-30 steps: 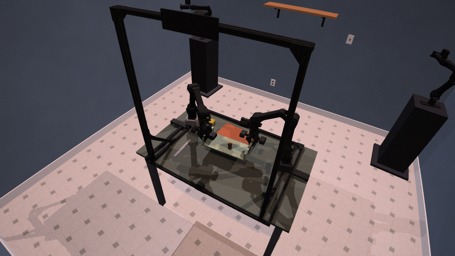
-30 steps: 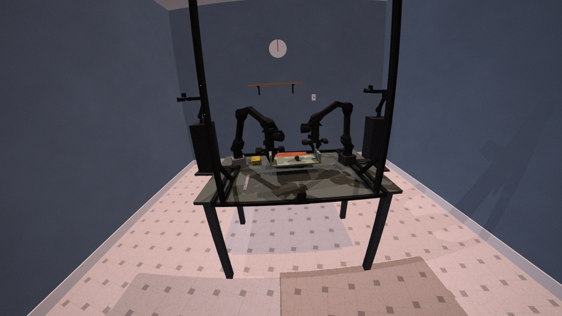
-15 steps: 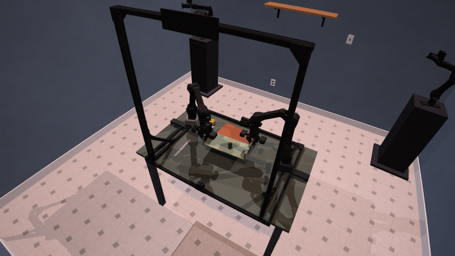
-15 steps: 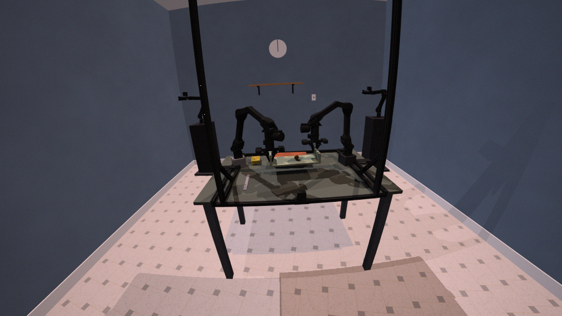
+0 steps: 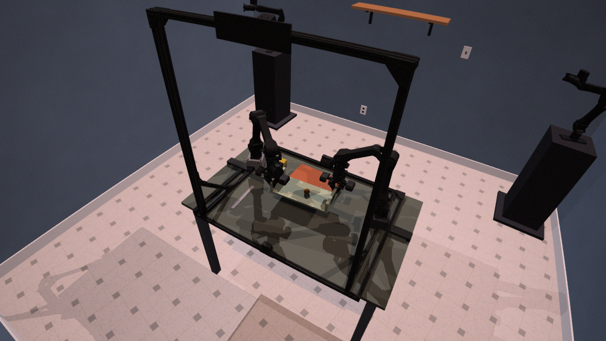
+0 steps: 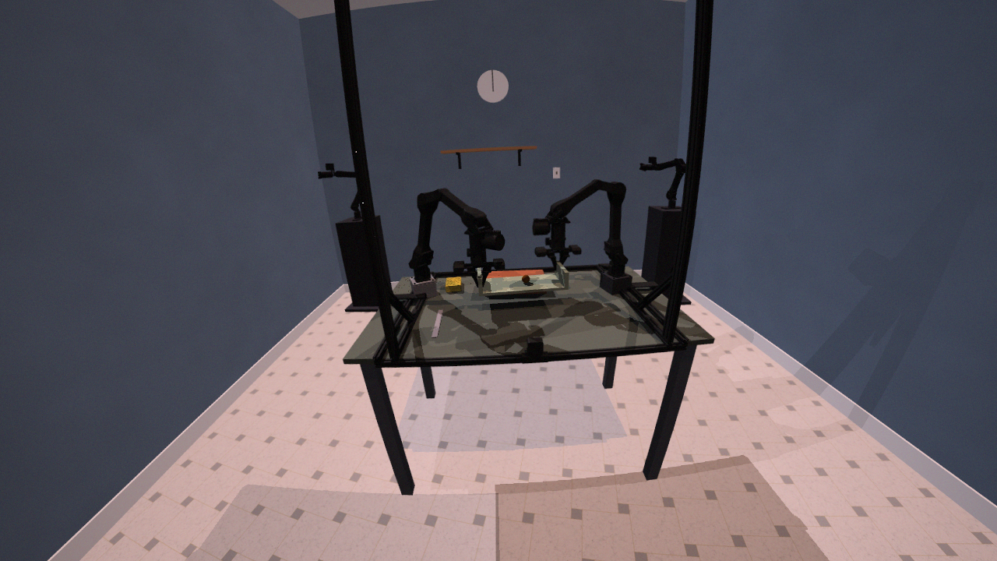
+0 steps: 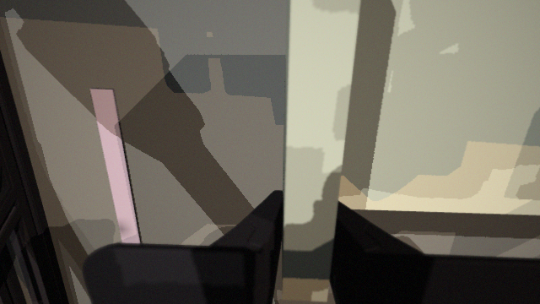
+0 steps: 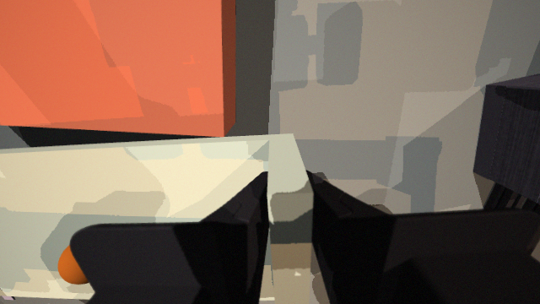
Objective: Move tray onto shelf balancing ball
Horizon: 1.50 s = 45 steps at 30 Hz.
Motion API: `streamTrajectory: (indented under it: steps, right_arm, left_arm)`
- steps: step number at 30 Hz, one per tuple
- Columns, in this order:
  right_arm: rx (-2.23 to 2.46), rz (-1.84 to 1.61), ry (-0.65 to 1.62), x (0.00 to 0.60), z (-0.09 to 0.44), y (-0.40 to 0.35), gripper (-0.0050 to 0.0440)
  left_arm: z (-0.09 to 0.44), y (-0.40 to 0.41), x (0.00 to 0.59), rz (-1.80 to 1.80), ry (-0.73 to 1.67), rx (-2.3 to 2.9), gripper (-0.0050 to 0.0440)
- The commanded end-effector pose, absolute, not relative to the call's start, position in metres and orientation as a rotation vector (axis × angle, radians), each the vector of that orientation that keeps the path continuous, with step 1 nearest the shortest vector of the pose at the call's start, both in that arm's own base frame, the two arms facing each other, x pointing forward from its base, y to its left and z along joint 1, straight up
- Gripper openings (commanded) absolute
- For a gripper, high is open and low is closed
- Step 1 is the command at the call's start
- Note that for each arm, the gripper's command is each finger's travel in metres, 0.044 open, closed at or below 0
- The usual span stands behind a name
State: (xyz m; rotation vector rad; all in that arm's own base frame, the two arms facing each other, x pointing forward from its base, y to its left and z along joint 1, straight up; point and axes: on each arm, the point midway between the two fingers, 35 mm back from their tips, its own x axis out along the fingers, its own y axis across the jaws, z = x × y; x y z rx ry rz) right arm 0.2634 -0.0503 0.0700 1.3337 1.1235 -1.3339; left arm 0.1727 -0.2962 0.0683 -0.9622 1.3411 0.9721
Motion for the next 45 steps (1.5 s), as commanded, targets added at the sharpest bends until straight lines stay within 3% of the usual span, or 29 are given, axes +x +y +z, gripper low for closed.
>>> streamTrajectory:
  steps: [1,45]
  right_arm:
    - [1.345,-1.327,1.131,0.264,0.071,-0.051,0.0020]
    - [1.333,-1.335,1.122,0.262,0.072,-0.067,0.0020]
  left_arm:
    - [0.071,-0.296,0.172,0.964,1.356,-0.974,0.0020]
    - [0.070,-0.280,0.177,0.968,1.344,-0.966,0.0020]
